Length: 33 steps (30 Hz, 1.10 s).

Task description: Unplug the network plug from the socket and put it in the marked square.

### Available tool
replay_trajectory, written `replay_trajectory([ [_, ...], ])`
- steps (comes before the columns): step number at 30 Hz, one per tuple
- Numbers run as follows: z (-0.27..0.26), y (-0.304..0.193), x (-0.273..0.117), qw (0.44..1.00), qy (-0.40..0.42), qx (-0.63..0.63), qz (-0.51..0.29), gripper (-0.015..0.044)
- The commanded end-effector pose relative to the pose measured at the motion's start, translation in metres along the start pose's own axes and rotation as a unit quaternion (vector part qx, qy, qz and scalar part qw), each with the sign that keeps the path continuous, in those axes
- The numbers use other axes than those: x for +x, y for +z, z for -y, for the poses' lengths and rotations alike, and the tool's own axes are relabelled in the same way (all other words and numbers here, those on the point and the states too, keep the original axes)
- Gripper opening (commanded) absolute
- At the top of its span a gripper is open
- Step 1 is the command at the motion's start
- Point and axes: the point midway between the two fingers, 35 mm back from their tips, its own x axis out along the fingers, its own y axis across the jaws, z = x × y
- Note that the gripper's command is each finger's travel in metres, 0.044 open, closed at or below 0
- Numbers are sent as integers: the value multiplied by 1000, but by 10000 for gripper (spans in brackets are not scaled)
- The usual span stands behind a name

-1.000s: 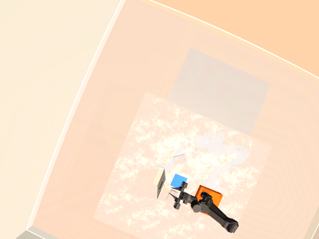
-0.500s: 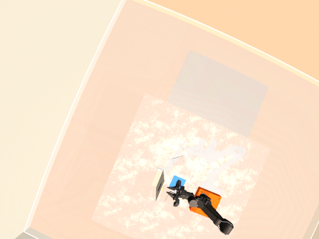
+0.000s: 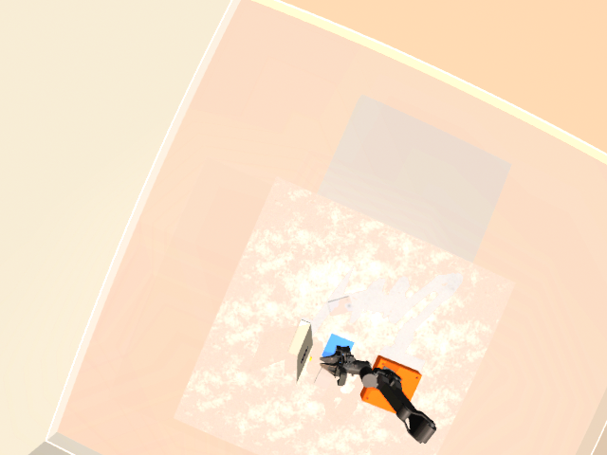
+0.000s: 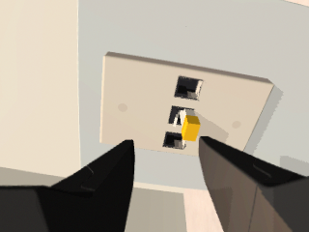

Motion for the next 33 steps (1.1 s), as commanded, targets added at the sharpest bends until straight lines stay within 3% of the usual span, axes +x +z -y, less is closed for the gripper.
replay_trajectory([
  [1, 12, -12, -10, 997, 0, 78, -22, 156],
  [12, 15, -15, -12, 994, 0, 101, -28, 156],
  [33, 15, -7, 19, 995, 1, 101, -28, 156],
])
